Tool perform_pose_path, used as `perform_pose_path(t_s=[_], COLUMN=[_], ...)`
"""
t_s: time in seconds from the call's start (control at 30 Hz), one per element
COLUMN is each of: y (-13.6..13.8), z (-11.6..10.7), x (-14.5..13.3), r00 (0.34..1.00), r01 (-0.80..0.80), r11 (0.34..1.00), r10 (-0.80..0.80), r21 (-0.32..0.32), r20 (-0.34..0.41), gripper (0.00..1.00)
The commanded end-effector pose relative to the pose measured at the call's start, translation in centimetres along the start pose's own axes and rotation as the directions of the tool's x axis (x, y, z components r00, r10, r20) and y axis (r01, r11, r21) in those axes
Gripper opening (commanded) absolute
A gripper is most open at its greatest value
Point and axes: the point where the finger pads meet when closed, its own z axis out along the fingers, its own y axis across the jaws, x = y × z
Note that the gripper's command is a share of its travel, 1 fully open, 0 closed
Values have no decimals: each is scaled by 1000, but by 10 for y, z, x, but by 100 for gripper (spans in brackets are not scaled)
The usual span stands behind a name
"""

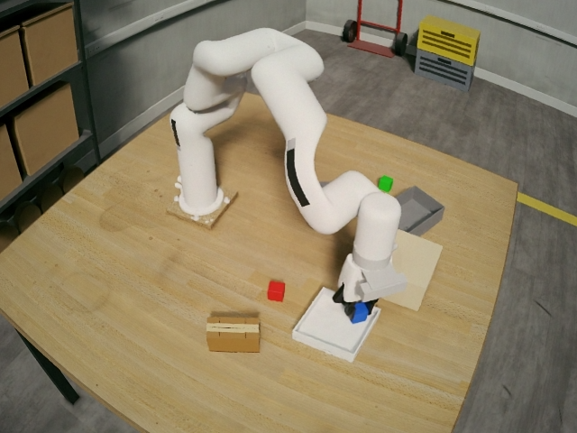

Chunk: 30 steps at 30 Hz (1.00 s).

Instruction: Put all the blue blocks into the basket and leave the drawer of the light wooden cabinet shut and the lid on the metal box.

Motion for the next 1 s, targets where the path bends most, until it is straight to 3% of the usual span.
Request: perform_pose_path(t_s=[0.0,0.97], y=[-1,-1], z=[1,5], x=[1,1], r00=[1000,1000], r01=[0,0], r11=[1000,1000], r10=[0,0], r21=[2,2], r20=[-4,-4], gripper=[0,0])
